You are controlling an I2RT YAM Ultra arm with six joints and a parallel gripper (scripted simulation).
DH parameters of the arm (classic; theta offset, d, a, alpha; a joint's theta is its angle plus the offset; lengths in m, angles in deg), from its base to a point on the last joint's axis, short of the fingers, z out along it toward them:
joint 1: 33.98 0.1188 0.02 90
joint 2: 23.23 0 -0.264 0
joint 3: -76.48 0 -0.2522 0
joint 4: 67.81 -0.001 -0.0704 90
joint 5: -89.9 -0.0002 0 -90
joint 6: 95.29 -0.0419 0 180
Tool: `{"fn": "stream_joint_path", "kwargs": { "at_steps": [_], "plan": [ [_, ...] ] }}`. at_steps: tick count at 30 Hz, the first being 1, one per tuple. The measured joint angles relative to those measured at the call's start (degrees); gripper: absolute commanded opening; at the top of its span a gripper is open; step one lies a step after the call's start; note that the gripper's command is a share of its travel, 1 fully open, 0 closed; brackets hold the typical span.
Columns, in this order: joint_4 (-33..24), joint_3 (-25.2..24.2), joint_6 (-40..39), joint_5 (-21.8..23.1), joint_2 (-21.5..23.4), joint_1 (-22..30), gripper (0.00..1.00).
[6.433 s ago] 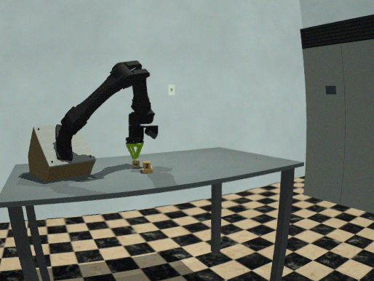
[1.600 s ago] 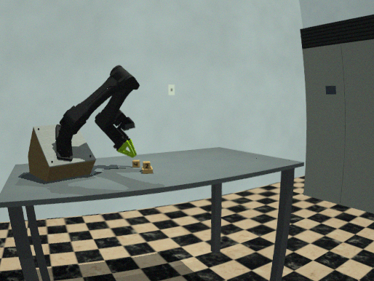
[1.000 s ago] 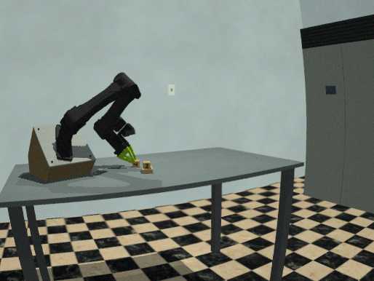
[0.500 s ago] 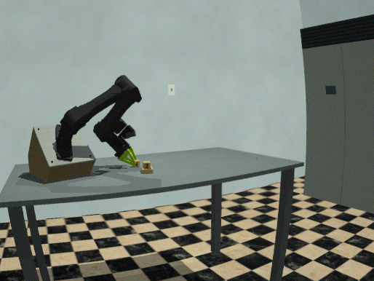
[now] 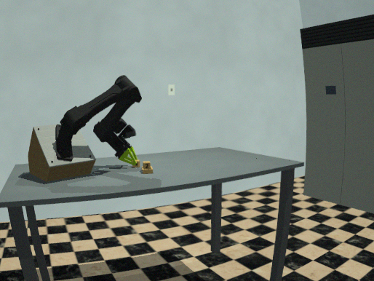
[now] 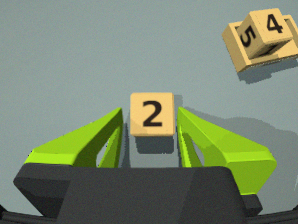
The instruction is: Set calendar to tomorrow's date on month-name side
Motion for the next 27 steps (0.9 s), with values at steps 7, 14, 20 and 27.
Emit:
{"fn": "stream_joint_path", "kwargs": {
  "at_steps": [7,14,20,27],
  "plan": [
    [0.0,0.0,0.0,0.0,0.0,0.0,0.45],
    [0.0,0.0,0.0,0.0,0.0,0.0,0.45],
    [0.0,0.0,0.0,0.0,0.0,0.0,0.45],
    [0.0,0.0,0.0,0.0,0.0,0.0,0.26]
  ]
}}
